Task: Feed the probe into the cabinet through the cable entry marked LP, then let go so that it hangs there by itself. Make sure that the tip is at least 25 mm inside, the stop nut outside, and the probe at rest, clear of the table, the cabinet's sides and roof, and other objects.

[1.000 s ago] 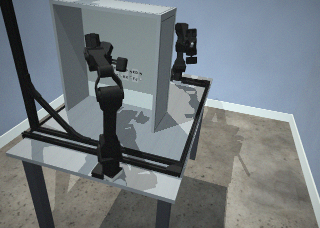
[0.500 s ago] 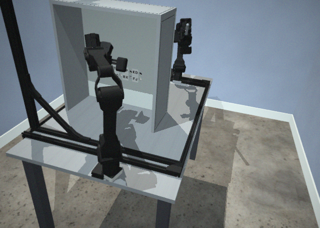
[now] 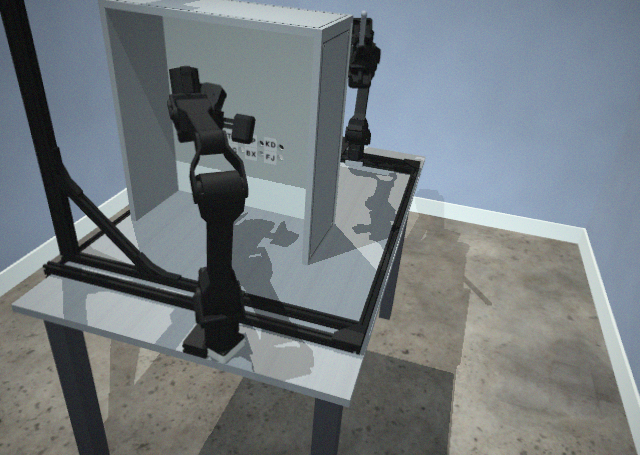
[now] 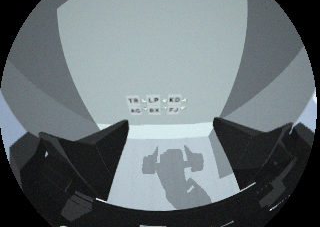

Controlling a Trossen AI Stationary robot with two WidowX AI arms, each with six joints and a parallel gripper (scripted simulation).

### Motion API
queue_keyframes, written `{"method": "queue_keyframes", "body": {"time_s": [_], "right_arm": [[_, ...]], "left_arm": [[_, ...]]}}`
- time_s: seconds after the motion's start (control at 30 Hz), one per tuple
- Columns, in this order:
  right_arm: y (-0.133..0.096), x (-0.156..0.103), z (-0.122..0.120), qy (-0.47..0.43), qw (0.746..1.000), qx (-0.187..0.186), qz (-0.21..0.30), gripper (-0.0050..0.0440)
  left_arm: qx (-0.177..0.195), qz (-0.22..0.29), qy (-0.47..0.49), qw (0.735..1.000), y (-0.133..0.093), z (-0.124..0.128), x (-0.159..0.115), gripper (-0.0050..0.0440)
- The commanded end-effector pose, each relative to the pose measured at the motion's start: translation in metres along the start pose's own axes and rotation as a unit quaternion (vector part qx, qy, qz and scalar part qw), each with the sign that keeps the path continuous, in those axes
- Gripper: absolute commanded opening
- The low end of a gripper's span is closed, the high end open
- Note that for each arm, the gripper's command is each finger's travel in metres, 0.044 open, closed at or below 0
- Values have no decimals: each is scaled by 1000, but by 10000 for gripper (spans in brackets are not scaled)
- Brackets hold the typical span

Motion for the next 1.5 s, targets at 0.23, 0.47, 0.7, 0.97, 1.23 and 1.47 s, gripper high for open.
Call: {"method": "queue_keyframes", "body": {"time_s": [0.23, 0.47, 0.7, 0.97, 1.23, 1.47], "right_arm": [[-1, 0, 0, 1, 1000, 2, 1, 440], [-1, 0, 0, 1, 1000, 2, 1, 440], [-1, 0, 0, 1, 1000, 2, 1, 440], [-1, 0, 0, 1, 1000, 2, 1, 440], [-1, 0, 0, 1, 1000, 2, 1, 440], [-1, 0, 0, 1, 1000, 2, 1, 440]], "left_arm": [[29, -8, -24, 999, -8, 30, 25, 0], [33, -28, -45, 998, -16, 38, 45, 0], [36, -48, -66, 996, -25, 46, 64, 0], [37, -74, -95, 992, -39, 57, 87, 0], [37, -94, -117, 988, -52, 66, 102, 0], [35, -117, -142, 982, -67, 77, 118, 0]]}}
Point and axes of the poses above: on each arm, the point midway between the two fingers, 35 mm back from their tips, its own y axis out along the fingers, its own z axis across the jaws, x = y × z, the point moved 7 cm from there along -y, back along the fingers, and after that the axes turned 2 degrees about y, right-handed, at the moved point
